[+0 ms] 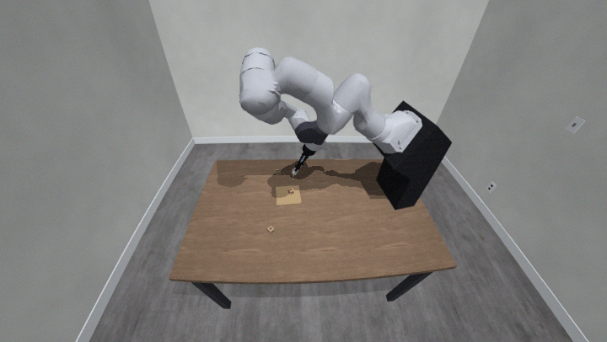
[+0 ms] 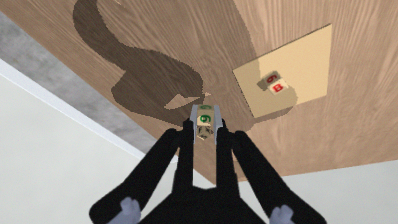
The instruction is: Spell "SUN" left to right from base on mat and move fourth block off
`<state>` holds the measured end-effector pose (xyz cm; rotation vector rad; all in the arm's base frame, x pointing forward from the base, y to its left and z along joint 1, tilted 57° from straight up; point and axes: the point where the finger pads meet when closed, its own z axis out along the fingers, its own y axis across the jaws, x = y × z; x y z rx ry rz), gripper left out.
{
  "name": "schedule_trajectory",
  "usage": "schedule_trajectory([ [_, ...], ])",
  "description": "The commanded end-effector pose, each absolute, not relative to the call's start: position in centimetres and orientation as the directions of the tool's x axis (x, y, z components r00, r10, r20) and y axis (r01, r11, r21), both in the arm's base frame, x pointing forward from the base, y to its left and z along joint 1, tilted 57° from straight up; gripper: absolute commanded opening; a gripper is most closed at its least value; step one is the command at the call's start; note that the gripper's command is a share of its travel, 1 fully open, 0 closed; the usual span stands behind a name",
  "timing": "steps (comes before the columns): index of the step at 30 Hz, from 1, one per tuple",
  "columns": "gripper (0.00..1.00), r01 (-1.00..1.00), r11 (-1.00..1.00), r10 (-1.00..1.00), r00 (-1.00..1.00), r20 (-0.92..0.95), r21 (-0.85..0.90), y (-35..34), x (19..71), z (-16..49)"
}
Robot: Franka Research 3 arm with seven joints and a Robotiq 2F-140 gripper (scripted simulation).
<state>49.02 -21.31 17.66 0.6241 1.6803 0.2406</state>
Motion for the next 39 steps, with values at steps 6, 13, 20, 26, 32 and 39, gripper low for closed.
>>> schedule_trajectory([
  [6,0.13,0.23,0.883,0.421,-0.008,-0.907,0.408,-21.17,49.81,18.18],
  [13,0.13,0.234,0.889,0.388,0.071,-0.919,0.393,-21.23,49.76,18.14],
  [20,0.13,0.229,0.89,0.372,0.134,-0.919,0.394,-21.09,49.84,18.15],
  [26,0.13,0.233,0.889,0.363,0.163,-0.917,0.393,-21.11,49.76,18.12],
  [32,0.13,0.232,0.89,0.34,0.24,-0.909,0.394,-21.09,49.87,18.2],
  [39,0.13,0.24,0.888,0.307,0.326,-0.894,0.392,-21.11,49.64,17.72],
])
